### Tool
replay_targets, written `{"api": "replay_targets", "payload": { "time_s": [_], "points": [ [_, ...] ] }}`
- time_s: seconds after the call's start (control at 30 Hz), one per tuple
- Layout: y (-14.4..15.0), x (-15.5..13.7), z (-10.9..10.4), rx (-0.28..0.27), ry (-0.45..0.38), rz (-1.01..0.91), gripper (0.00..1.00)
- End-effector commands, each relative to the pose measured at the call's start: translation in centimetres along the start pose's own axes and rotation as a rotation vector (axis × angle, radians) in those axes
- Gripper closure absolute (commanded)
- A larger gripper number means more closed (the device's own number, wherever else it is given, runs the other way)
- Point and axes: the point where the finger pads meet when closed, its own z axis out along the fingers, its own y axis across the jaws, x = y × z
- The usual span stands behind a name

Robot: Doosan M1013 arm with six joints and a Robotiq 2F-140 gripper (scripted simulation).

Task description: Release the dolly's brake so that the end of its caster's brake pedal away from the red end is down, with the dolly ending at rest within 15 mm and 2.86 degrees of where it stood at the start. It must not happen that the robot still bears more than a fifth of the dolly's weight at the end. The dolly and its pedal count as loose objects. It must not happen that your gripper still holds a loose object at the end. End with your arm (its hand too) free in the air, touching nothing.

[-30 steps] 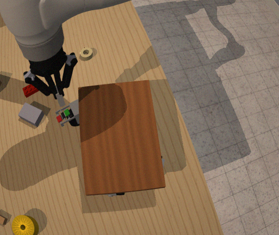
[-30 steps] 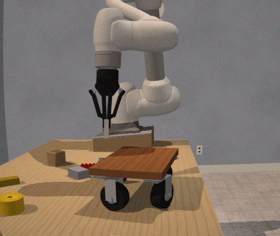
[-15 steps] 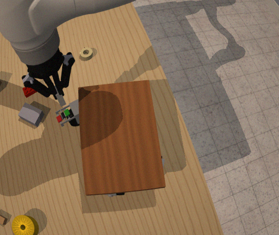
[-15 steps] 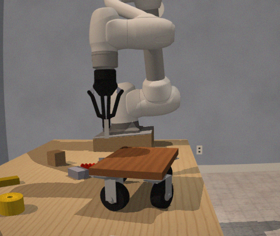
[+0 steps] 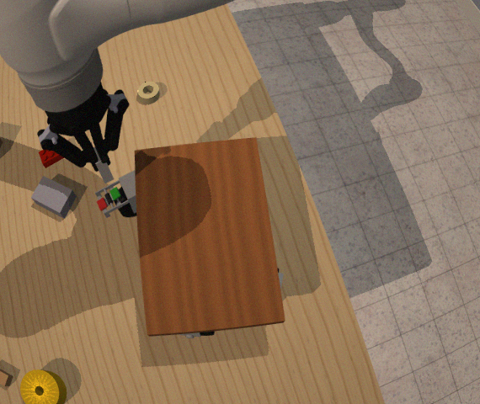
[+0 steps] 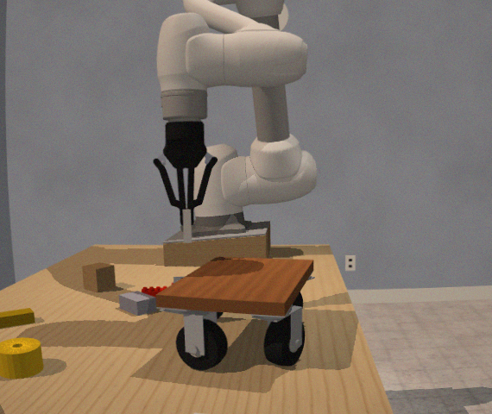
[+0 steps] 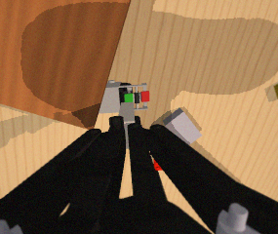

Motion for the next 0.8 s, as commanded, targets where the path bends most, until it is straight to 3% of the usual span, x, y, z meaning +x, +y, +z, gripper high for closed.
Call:
{"api": "replay_targets", "payload": {
  "time_s": [0.0,0.77],
  "points": [
    [0.0,0.0,0.0,0.000,0.000,0.000,1.00],
    [0.0,0.0,1.8,0.000,0.000,0.000,1.00]
  ]
}}
